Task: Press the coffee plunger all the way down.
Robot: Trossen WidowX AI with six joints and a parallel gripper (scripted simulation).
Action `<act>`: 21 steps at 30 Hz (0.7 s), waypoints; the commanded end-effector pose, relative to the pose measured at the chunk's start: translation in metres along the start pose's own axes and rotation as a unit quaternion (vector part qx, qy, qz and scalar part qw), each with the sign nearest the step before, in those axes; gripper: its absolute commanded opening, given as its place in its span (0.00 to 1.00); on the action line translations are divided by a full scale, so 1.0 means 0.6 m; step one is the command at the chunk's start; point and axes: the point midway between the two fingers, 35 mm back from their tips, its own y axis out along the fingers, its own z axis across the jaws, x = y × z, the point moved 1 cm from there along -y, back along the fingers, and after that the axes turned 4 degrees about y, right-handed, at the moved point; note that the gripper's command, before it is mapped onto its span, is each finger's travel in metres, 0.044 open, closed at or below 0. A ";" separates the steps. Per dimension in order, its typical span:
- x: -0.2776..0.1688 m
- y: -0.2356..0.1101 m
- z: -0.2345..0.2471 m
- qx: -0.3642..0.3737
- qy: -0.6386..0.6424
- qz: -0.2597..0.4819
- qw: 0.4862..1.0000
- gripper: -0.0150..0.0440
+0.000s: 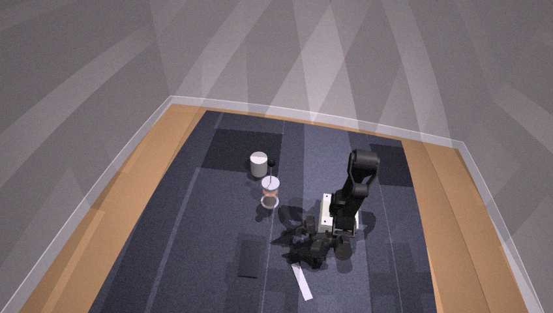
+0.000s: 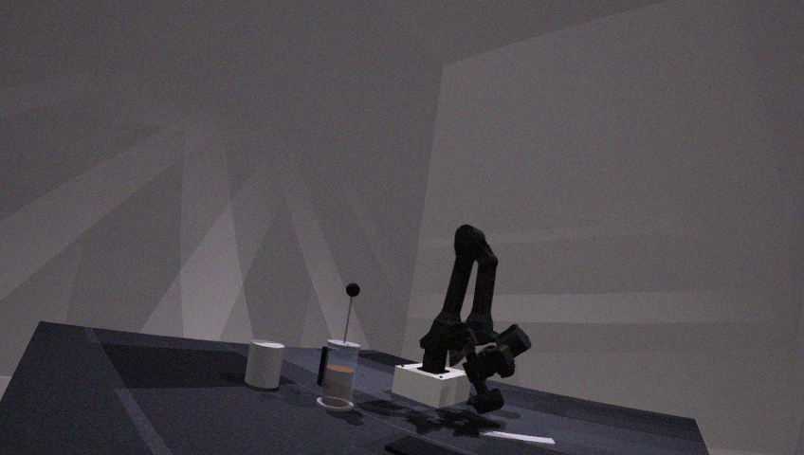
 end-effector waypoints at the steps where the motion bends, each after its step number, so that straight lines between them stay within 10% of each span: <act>1: 0.000 0.001 0.000 0.000 0.001 0.001 1.000 0.98; 21: 0.029 0.176 -0.192 0.031 0.262 0.169 0.949 1.00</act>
